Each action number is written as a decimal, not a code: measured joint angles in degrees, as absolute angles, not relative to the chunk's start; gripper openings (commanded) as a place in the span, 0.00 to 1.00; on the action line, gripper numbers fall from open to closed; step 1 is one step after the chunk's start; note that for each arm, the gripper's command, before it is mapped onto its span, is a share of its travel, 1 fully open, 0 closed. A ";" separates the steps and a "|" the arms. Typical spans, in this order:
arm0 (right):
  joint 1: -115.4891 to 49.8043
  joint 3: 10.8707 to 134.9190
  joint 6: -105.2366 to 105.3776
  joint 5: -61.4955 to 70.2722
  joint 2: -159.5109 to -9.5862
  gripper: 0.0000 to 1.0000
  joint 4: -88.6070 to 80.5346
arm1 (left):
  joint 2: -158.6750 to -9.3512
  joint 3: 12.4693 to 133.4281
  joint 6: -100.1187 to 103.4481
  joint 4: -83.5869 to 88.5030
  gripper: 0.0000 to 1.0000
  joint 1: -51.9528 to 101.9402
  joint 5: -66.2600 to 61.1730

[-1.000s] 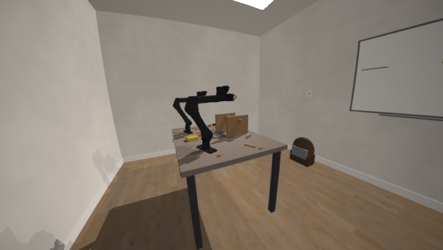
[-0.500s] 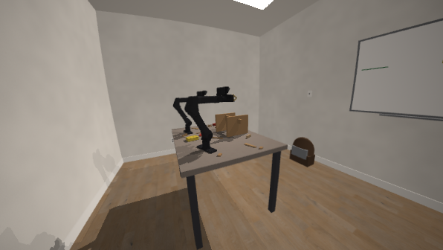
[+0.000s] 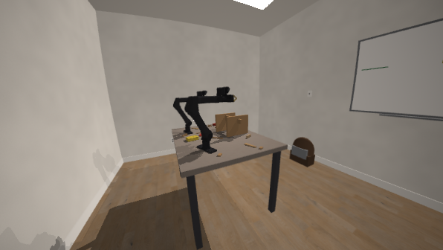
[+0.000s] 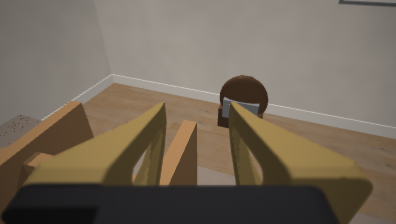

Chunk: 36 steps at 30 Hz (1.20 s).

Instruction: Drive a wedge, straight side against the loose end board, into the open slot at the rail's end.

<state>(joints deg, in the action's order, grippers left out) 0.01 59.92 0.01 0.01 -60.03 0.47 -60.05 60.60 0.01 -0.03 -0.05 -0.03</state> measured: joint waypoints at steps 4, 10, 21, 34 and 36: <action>0.01 59.94 0.01 0.01 -60.03 0.39 0.34 | -60.05 60.60 0.01 -0.03 0.42 -0.05 -0.03; 0.01 59.92 0.01 0.01 -59.99 0.39 0.05 | -60.05 60.60 0.01 -0.03 0.42 -0.05 -0.03; -0.05 60.20 -0.01 -0.03 -59.94 0.39 0.05 | -60.97 59.59 -5.50 3.92 0.42 -2.70 -0.03; -0.05 60.20 -0.01 -0.03 -59.94 0.39 0.05 | -62.46 57.65 -19.40 12.32 0.42 -8.97 -0.05; -0.05 60.20 -0.01 -0.03 -59.94 0.39 0.05 | -62.89 57.21 -21.89 14.09 0.42 -10.11 -0.05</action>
